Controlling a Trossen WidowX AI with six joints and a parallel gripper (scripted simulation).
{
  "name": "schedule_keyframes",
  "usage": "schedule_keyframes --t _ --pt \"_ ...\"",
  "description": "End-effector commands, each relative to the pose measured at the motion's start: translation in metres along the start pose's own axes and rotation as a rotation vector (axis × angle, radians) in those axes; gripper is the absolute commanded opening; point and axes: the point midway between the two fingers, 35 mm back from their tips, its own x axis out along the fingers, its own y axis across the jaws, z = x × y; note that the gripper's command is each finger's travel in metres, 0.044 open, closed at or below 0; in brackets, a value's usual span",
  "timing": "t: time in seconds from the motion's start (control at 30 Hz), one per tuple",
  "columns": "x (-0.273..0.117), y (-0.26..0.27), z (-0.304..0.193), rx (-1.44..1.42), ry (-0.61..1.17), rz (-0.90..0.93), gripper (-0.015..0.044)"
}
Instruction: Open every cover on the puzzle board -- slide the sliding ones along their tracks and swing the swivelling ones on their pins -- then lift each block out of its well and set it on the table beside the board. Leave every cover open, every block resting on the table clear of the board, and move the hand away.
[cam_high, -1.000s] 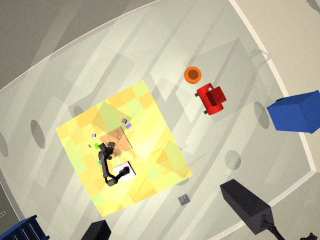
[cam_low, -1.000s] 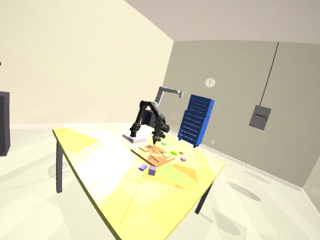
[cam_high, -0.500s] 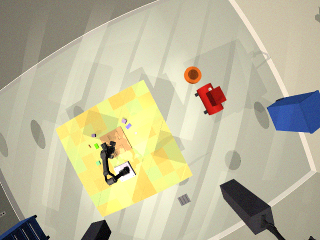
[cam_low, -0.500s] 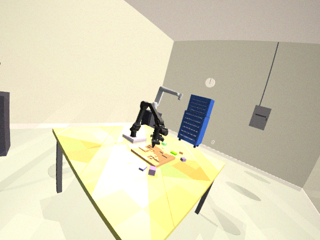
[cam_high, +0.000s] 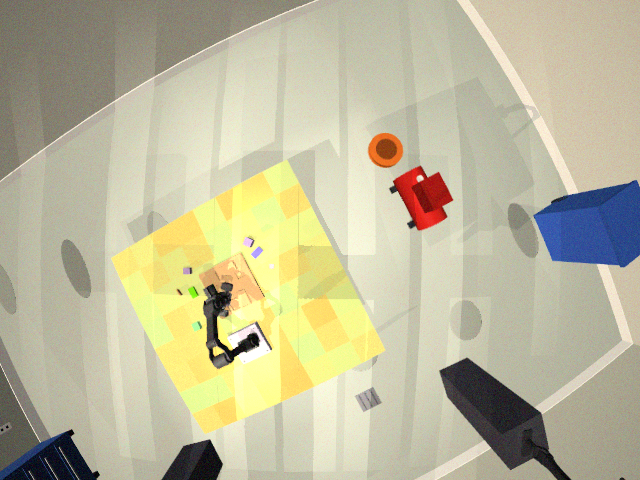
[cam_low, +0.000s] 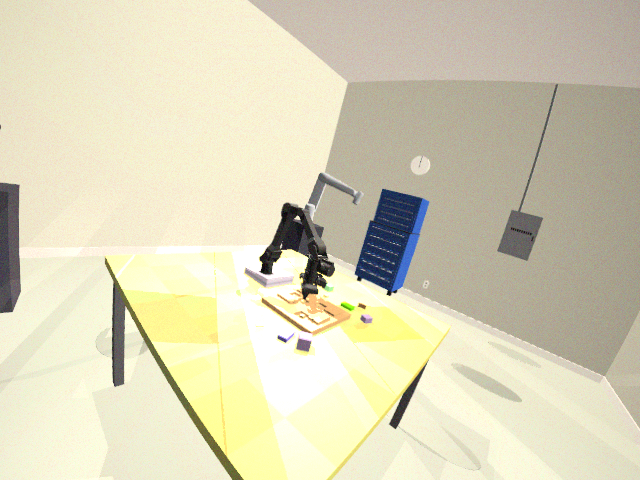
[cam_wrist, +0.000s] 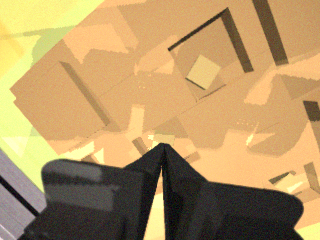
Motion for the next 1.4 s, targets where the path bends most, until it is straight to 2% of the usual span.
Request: schedule_keyframes --t 0.0,1.37 --pt "0.0054 0.0007 -0.001 0.0 0.004 0.001 0.0" --pt "0.0109 -0.0033 -0.0059 -0.001 0.004 0.001 0.0"
